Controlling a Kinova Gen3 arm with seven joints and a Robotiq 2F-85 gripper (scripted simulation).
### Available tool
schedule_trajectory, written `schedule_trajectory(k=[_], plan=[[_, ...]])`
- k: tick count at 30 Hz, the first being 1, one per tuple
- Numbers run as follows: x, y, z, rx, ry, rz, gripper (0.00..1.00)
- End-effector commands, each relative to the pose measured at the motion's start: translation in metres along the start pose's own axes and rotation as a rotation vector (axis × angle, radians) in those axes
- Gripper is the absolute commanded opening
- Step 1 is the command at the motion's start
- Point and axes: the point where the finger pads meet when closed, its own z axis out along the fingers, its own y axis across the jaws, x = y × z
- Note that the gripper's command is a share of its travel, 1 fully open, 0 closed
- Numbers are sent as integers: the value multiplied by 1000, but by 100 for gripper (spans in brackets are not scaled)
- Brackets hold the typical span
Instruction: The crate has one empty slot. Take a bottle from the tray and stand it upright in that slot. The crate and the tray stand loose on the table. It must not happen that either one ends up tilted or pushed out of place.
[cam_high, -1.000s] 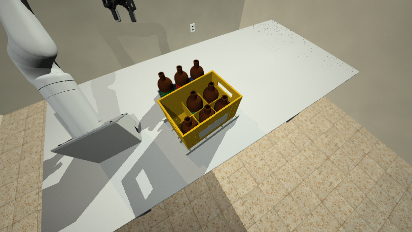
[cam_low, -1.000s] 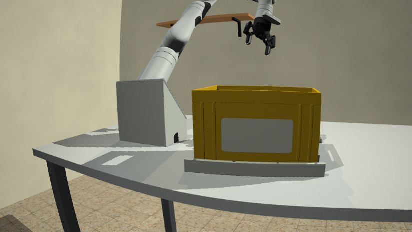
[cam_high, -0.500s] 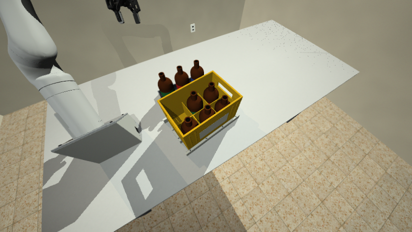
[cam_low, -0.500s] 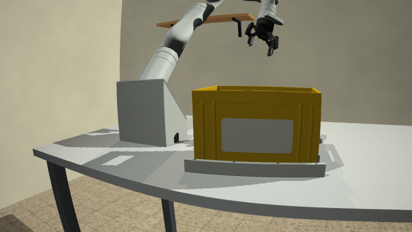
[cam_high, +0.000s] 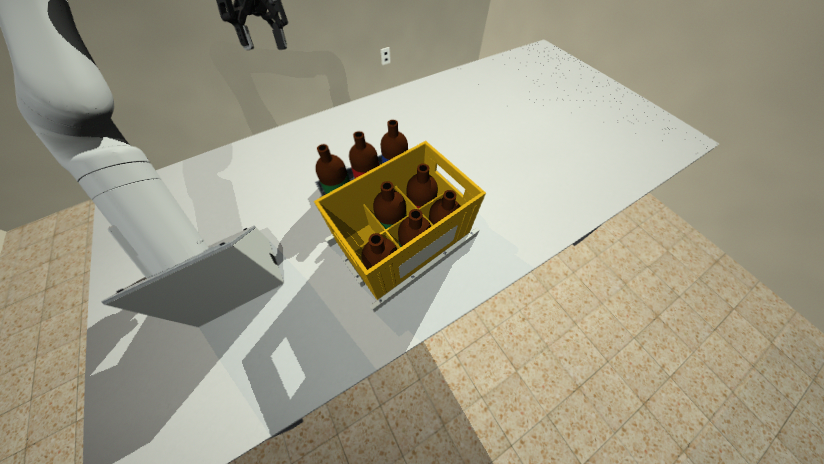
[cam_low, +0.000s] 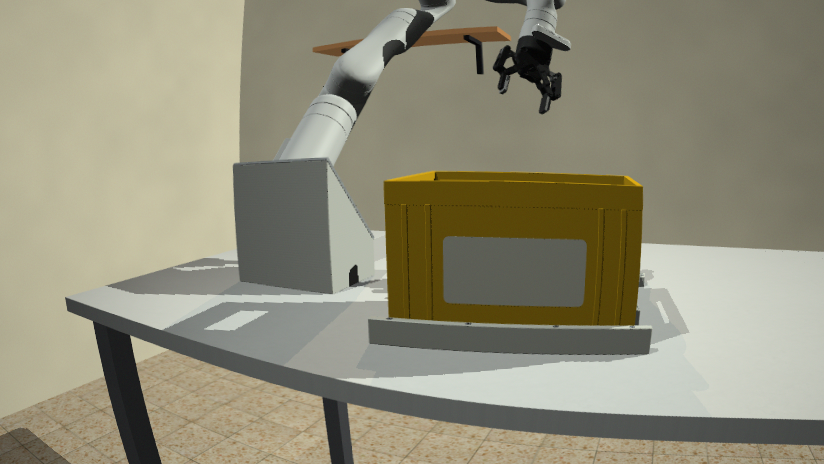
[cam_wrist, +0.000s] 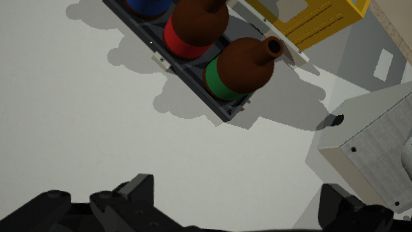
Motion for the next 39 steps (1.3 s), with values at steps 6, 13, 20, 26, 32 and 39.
schedule_trajectory(k=[6,13,20,26,32,39], plan=[[10,-2,3,-1,-27,44,100],[21,-5,8,-1,-48,92,100],[21,-5,8,-1,-48,92,100],[32,-7,13,0,-69,141,100],[32,-7,13,0,-69,141,100],[44,-9,18,2,-89,189,100]])
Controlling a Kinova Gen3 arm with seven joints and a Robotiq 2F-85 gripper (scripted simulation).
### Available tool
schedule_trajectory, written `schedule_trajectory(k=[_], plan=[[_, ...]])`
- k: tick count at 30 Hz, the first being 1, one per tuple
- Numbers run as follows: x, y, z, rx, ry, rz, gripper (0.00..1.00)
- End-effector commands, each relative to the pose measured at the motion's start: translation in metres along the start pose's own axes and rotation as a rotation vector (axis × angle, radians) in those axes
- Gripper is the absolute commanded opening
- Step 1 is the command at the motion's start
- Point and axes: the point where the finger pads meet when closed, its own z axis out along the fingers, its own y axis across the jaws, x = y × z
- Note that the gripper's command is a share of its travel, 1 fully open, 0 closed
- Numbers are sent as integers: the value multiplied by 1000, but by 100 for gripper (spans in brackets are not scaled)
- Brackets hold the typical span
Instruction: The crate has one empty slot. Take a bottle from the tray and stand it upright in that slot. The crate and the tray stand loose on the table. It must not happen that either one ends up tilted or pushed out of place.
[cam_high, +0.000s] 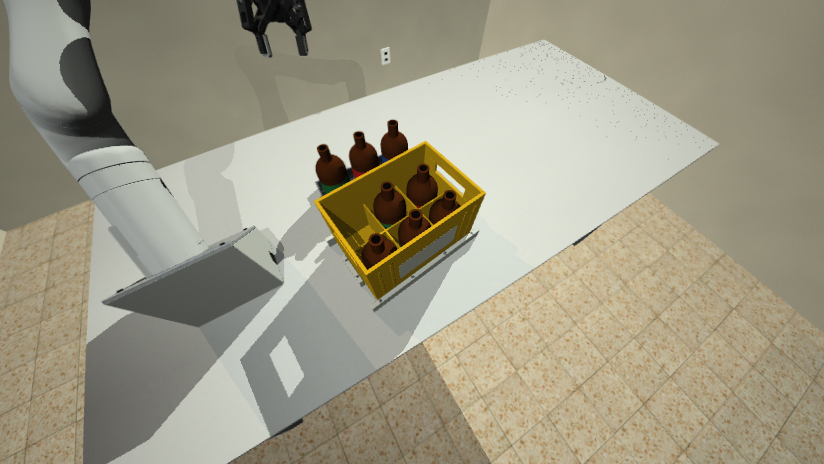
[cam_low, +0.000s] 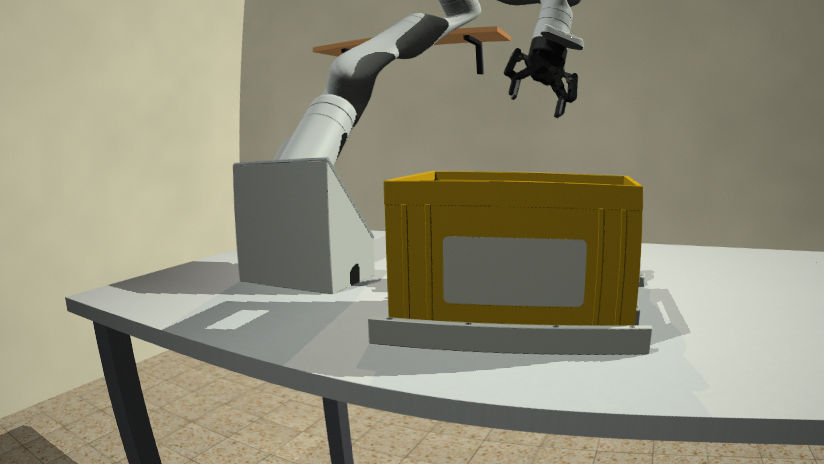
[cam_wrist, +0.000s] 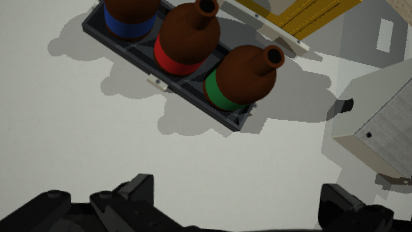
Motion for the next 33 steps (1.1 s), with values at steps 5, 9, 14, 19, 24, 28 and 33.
schedule_trajectory(k=[5,9,14,19,24,28,33], plan=[[6,1,0,-5,-9,12,100],[18,-3,5,-2,-29,61,100],[18,-3,5,-2,-29,61,100],[18,-3,5,-2,-29,61,100],[31,-6,9,1,-49,110,100],[31,-6,9,1,-49,110,100],[44,-9,14,5,-68,159,100]])
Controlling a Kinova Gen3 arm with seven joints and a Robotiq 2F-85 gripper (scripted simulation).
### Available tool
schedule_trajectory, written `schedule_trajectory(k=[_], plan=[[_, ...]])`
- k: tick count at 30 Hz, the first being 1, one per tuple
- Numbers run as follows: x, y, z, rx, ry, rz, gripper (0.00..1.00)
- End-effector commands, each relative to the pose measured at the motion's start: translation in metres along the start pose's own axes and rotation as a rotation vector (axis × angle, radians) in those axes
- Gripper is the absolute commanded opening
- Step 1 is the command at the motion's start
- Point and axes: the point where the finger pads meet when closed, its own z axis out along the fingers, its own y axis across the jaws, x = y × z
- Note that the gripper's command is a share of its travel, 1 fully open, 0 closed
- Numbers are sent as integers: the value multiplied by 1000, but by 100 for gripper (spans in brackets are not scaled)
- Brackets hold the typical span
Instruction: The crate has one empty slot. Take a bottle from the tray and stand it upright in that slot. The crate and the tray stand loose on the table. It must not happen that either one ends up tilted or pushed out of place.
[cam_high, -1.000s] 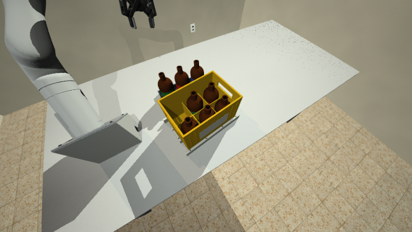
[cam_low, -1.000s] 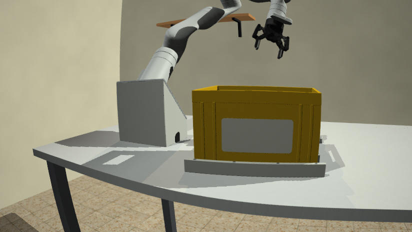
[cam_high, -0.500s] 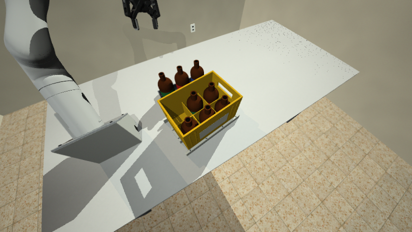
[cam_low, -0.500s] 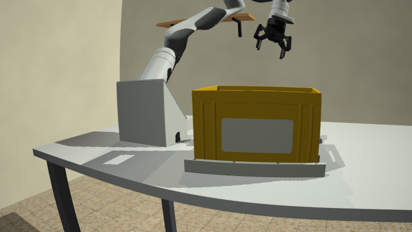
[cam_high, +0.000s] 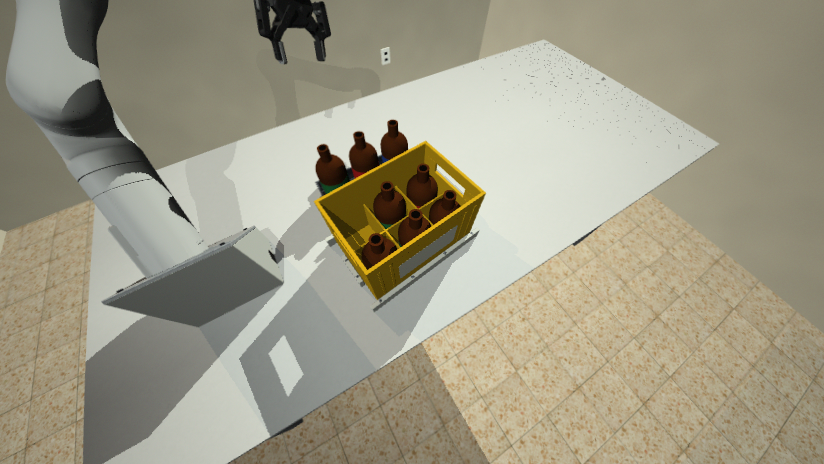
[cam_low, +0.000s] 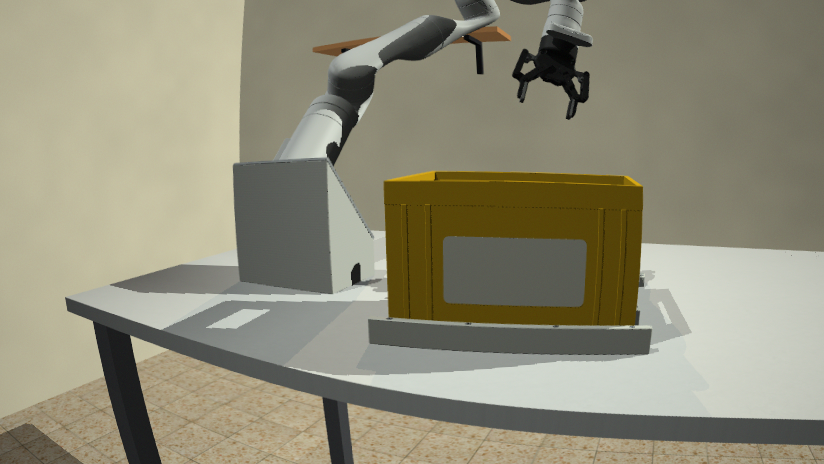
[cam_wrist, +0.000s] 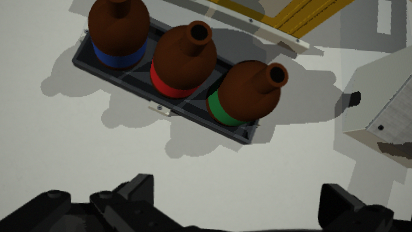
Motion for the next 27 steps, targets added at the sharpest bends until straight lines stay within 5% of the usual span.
schedule_trajectory(k=[1,27], plan=[[7,0,1,-4,-13,18,100],[35,-8,9,5,-50,115,100]])
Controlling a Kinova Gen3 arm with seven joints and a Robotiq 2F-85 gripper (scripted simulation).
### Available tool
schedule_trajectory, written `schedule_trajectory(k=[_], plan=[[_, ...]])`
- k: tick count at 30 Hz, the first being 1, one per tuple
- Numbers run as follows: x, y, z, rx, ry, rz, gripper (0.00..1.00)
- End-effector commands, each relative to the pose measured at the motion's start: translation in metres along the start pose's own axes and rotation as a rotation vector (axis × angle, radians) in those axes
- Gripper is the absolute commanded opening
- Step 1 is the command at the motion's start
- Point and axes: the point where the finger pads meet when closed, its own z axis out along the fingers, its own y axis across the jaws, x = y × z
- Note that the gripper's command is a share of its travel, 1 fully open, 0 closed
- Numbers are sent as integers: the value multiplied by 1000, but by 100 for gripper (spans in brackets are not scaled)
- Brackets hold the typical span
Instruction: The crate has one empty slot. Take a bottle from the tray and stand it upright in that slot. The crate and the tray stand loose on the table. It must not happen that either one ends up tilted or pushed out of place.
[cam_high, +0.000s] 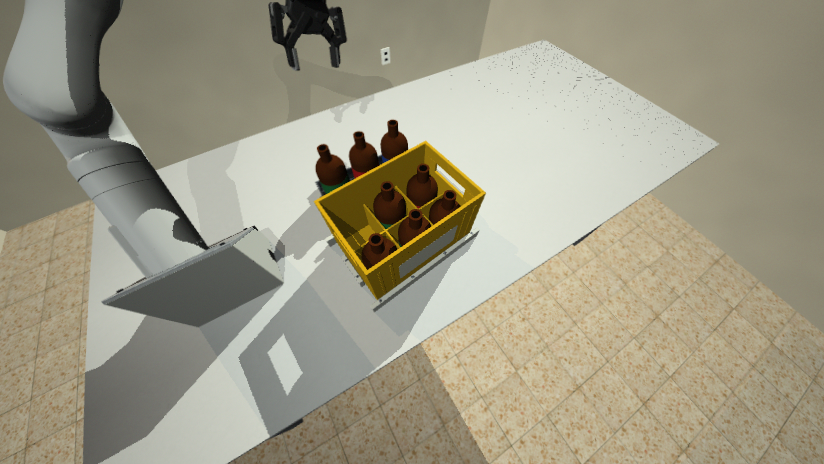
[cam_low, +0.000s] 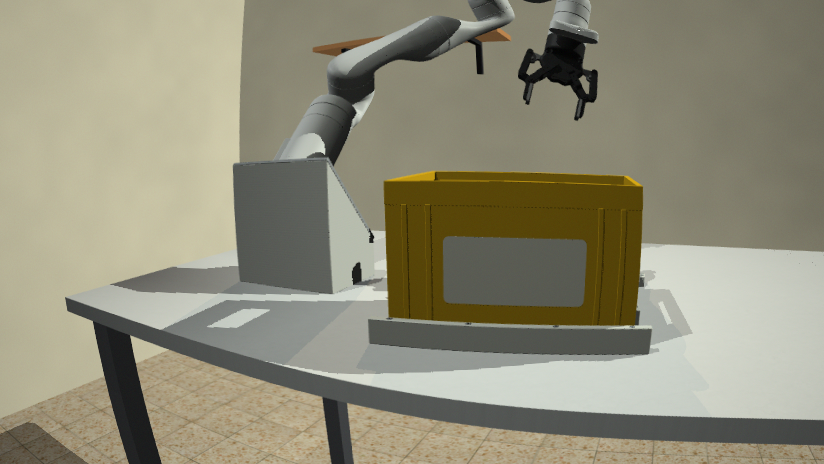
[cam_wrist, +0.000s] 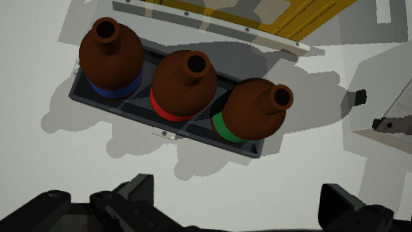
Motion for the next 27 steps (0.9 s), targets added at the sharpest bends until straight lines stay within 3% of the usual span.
schedule_trajectory(k=[1,3,4,13,14,24,25,27], plan=[[1,0,-1,-1,-10,6,100],[1,0,-1,-1,-10,6,100],[15,-5,3,4,-28,54,100],[15,-5,3,4,-28,54,100],[29,-9,7,10,-45,100,100],[29,-9,7,10,-45,100,100],[44,-12,11,17,-62,146,100],[44,-12,11,17,-62,146,100]])
